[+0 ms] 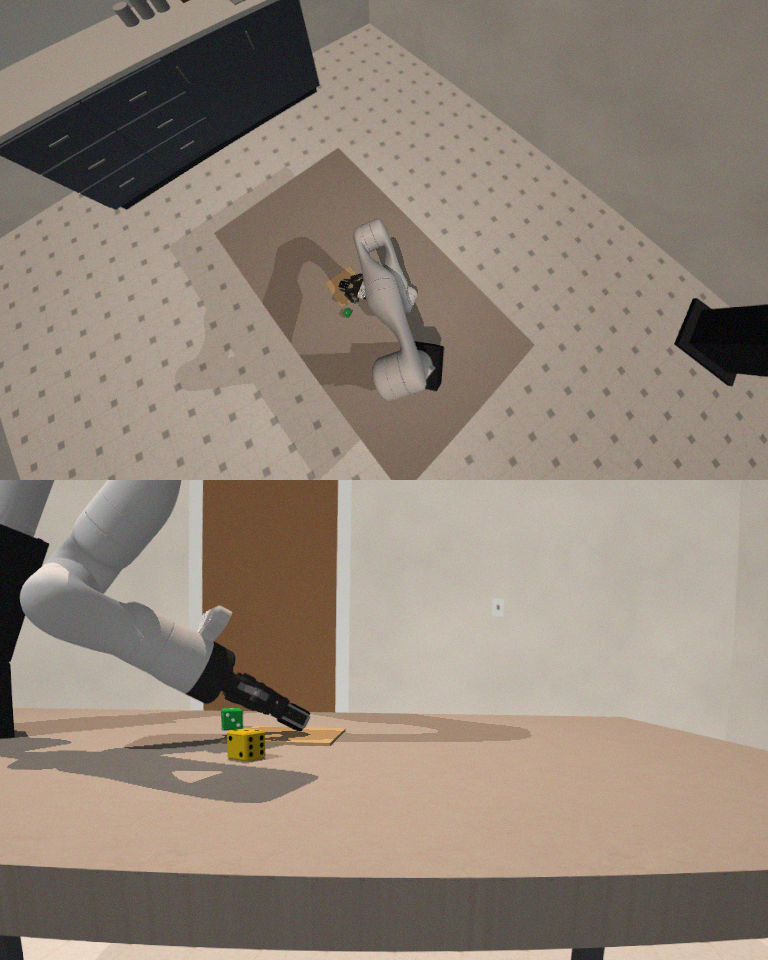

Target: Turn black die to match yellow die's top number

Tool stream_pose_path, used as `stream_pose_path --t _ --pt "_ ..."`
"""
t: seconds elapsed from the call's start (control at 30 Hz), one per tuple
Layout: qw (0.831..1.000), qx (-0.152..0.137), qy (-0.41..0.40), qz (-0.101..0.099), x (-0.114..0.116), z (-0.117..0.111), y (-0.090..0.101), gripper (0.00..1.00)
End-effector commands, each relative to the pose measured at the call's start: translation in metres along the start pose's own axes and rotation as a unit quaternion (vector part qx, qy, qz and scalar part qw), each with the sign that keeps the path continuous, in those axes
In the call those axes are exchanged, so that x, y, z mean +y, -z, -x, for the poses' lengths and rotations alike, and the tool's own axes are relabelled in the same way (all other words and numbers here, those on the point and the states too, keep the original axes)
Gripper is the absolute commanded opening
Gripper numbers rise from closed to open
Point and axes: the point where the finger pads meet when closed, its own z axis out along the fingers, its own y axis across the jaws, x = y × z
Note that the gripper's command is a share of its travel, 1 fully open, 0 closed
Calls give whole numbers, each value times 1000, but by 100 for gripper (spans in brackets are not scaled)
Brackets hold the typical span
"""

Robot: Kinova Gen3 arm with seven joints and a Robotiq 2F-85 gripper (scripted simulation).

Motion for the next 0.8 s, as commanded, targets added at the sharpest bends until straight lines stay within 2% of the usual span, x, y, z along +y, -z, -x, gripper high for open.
stream_pose_path --t 0.0,0.67,0.7,0.77 --pt "1000 0 0 0 0 -1 0 26" --pt "1000 0 0 0 0 -1 0 26" --pt "1000 0 0 0 0 -1 0 30" --pt "1000 0 0 0 0 -1 0 30"
